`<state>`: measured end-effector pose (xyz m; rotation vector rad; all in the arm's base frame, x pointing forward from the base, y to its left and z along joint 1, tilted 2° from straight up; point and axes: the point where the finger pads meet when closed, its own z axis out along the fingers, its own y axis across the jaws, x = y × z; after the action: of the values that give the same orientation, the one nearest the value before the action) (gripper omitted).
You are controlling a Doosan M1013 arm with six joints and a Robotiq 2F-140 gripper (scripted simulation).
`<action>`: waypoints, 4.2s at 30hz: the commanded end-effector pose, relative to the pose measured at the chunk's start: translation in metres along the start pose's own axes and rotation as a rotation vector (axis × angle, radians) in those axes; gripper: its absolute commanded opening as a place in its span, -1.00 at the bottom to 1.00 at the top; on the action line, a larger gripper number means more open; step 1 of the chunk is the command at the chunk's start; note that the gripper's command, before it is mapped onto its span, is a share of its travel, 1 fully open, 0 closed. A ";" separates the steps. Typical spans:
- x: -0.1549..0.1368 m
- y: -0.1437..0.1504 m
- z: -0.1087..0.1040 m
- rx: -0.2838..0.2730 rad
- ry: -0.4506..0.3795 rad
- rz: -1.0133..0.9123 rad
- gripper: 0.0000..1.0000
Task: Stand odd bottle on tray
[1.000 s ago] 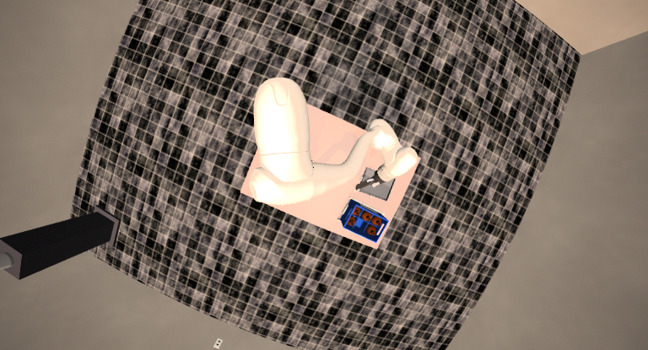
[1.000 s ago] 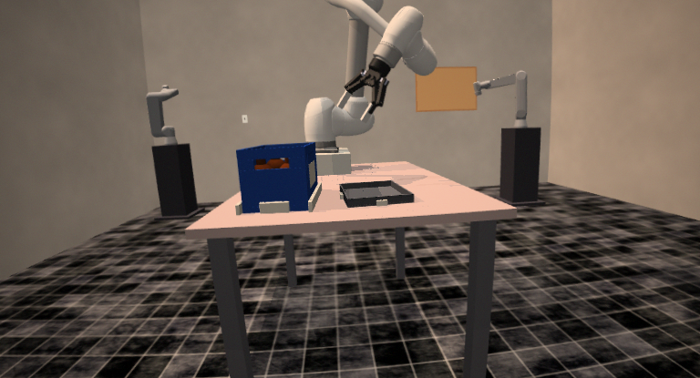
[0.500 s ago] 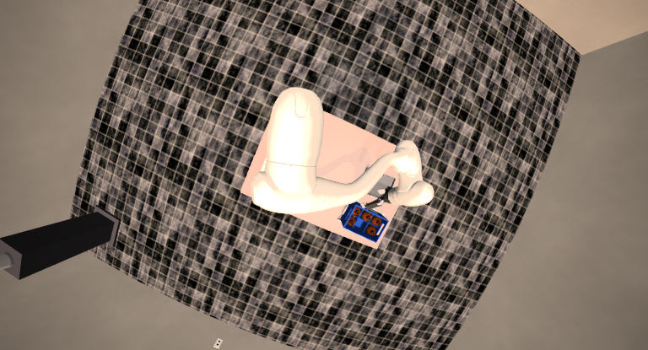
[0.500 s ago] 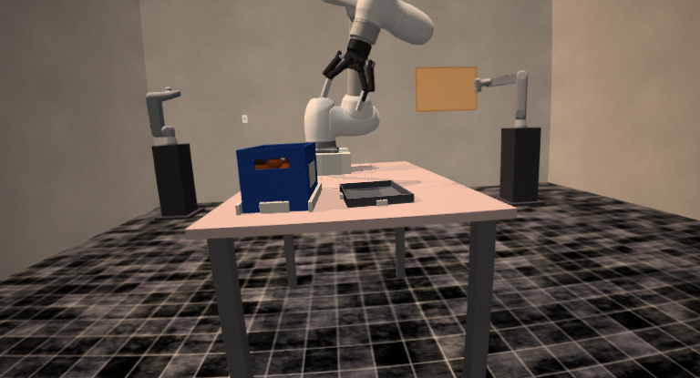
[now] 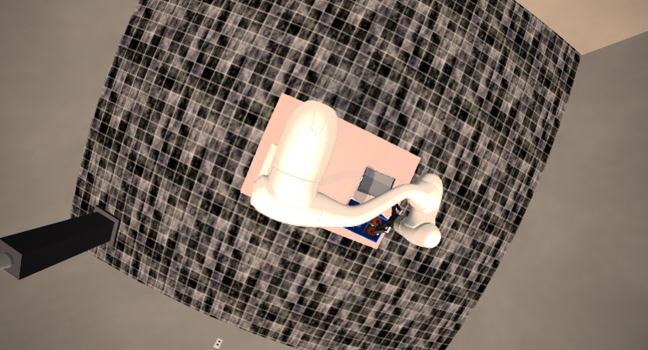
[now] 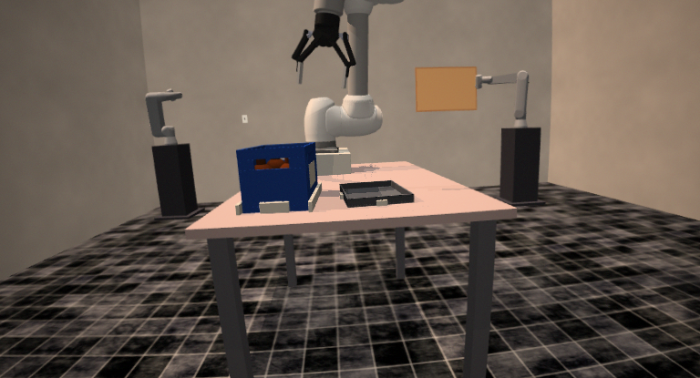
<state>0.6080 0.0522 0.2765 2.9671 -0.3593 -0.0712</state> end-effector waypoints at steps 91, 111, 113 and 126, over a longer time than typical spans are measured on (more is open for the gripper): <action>0.088 0.141 0.128 0.193 0.002 0.562 -0.24; 0.088 0.141 0.128 0.193 0.002 0.562 -0.24; 0.088 0.141 0.128 0.193 0.002 0.562 -0.24; 0.088 0.141 0.130 0.193 0.002 0.562 -0.24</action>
<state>0.6522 -0.1228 0.1683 2.9188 -1.2384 0.0344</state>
